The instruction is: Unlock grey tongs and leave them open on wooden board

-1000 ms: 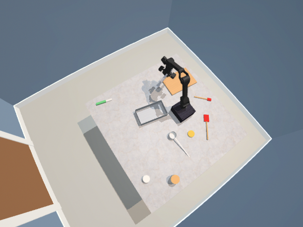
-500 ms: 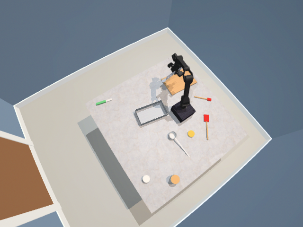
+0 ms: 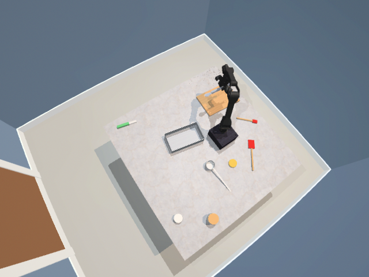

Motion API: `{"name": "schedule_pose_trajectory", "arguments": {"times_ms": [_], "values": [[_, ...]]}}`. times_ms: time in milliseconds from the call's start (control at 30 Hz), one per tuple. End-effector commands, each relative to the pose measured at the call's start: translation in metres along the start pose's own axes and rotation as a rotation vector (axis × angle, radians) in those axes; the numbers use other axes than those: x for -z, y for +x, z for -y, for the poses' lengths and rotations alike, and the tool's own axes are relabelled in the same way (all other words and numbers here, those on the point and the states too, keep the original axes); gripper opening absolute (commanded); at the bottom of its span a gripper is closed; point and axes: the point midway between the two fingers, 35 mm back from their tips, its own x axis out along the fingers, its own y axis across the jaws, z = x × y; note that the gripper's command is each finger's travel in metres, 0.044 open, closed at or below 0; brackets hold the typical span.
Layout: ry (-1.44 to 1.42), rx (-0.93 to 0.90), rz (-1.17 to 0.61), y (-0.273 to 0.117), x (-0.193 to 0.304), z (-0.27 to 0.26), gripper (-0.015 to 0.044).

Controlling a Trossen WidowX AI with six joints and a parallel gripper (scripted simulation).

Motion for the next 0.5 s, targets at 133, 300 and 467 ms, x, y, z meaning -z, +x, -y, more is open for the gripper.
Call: {"name": "schedule_pose_trajectory", "arguments": {"times_ms": [133, 300, 467], "values": [[-0.006, 0.009, 0.034, -0.0014, -0.0011, -0.0002, -0.015], [-0.014, 0.055, 0.16, 0.0, 0.0003, 0.0016, -0.015], [-0.02, 0.096, 0.326, -0.0018, 0.0012, 0.0032, -0.015]]}}
